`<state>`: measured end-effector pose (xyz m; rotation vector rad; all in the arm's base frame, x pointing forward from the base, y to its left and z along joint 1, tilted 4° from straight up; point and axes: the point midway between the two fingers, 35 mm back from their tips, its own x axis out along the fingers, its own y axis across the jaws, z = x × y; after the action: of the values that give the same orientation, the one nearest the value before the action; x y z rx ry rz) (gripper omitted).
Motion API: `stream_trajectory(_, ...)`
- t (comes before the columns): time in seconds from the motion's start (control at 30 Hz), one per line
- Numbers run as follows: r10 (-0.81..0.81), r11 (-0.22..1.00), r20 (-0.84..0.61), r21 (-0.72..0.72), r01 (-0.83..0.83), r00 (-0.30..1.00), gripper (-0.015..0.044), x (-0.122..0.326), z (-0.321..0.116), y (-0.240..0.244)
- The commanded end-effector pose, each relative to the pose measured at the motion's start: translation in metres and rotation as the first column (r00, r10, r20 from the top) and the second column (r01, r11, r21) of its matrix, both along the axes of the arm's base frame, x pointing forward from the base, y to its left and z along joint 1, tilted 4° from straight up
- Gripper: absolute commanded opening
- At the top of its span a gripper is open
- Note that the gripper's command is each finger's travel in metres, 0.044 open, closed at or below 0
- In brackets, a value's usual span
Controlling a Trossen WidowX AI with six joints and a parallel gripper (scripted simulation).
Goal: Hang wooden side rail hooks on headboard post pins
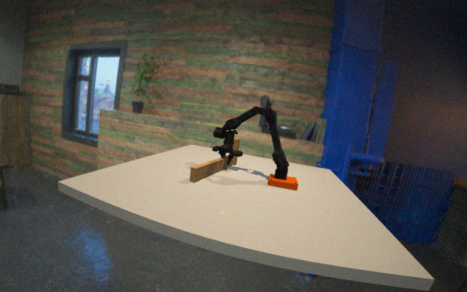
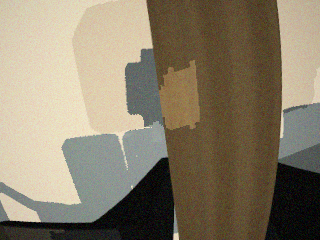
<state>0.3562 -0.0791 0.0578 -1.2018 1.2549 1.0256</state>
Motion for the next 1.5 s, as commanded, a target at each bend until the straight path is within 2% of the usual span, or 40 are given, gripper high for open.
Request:
stream_trajectory(0.0, 0.056, 0.998, -0.009, 0.0, -0.056, 0.998, 0.0, -0.006, -0.001, 0.002)
stream_trajectory(0.43, 0.162, 0.987, -0.018, -0.007, -0.162, 0.987, 0.0, -0.017, -0.002, 0.002)
stream_trajectory(1.47, 0.163, 0.987, -0.018, -0.007, -0.163, 0.986, 0.0, -0.014, 0.002, 0.001)
